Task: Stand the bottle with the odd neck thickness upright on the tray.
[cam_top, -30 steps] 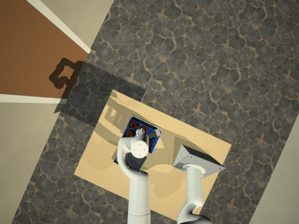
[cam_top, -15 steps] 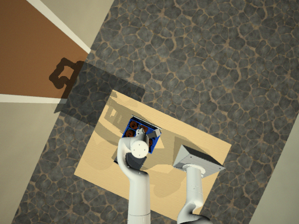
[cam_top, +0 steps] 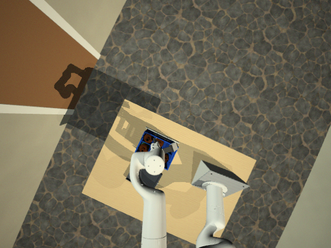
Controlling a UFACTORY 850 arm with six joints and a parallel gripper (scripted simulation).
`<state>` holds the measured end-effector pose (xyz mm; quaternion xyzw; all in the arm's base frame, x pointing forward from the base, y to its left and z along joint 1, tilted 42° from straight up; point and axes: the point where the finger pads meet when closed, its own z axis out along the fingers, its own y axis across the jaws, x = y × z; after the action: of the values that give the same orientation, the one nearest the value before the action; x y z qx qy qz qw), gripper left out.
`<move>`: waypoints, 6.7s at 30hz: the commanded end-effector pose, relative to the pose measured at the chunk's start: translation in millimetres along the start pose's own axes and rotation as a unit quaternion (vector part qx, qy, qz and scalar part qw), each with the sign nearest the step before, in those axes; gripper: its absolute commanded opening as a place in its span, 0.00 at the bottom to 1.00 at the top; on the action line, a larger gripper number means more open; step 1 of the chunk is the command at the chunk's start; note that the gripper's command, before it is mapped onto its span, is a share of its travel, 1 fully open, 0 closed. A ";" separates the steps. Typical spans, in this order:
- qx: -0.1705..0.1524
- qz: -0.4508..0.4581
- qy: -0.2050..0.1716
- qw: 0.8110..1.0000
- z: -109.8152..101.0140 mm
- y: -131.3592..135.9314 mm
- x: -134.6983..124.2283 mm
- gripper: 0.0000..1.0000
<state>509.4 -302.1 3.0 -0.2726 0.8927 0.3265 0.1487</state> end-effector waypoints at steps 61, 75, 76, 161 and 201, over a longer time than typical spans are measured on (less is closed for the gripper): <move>0.001 0.000 0.000 1.000 42.7 -1.0 -0.4 0.65; 0.001 0.000 0.000 1.000 42.7 -1.0 -0.4 0.65; 0.001 0.000 0.000 1.000 42.7 -1.0 -0.4 0.65; 0.001 0.000 0.000 1.000 82.1 -1.7 -0.8 0.65; 0.001 0.000 0.000 1.000 83.5 -1.7 -0.8 0.00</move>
<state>517.8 -246.4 -60.2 -0.2726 0.8927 0.3265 0.1487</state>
